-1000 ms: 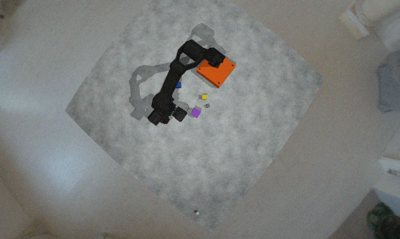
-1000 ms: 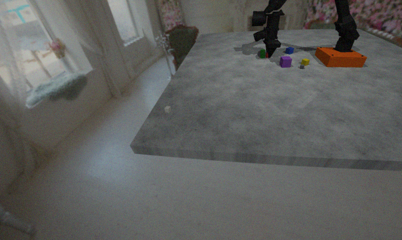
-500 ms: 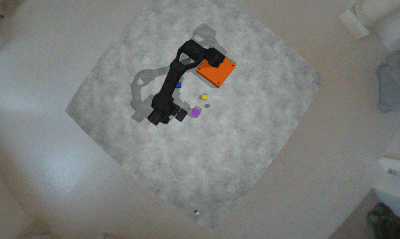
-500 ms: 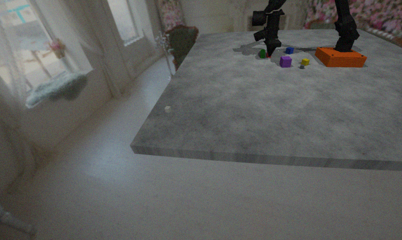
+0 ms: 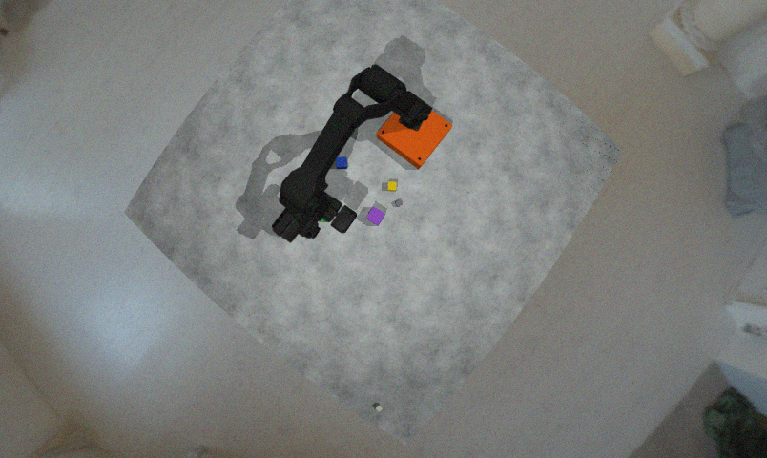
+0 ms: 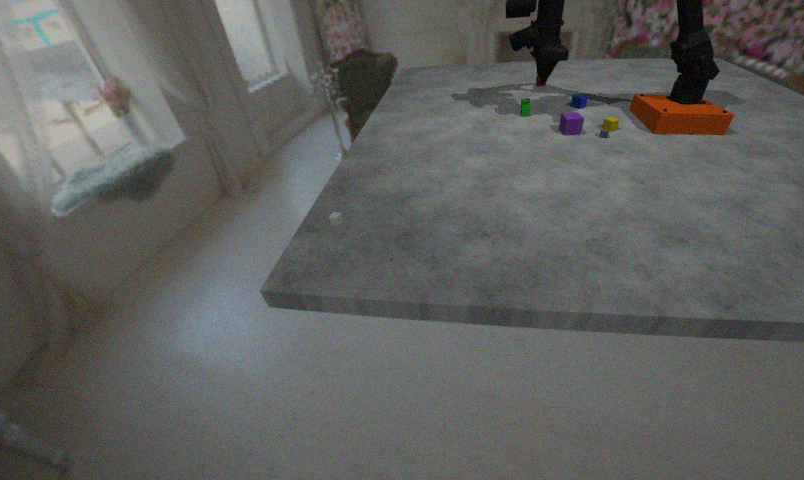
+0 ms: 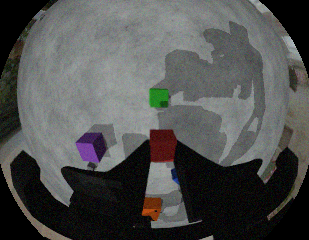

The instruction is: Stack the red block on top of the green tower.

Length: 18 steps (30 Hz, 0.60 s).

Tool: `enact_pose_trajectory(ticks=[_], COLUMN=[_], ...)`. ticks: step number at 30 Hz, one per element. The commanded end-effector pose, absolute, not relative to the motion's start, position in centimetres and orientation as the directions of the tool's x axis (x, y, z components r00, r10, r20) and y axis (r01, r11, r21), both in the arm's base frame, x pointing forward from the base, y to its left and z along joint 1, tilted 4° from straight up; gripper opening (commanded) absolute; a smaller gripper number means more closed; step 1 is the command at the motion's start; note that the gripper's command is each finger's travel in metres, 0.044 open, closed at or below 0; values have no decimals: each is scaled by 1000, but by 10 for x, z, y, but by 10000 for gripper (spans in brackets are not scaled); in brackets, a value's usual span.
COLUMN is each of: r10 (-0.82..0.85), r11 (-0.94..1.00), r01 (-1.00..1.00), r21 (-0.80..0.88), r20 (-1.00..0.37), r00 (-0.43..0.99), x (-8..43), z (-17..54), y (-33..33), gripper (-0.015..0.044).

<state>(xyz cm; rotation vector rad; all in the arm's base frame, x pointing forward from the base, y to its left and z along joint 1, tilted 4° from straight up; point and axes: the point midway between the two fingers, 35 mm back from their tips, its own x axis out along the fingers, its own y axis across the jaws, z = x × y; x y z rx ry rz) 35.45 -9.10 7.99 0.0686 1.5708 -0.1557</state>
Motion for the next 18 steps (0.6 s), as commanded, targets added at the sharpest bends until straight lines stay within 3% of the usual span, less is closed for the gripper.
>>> enact_pose_trajectory(ticks=[1,18], r10=[-62,-62], r11=[987,987], r01=[147,147], r21=[-61,-61], r20=[-998,-998], r00=[2,3], x=[355,365], z=[98,122], y=[-91,-90], gripper=[0,0])
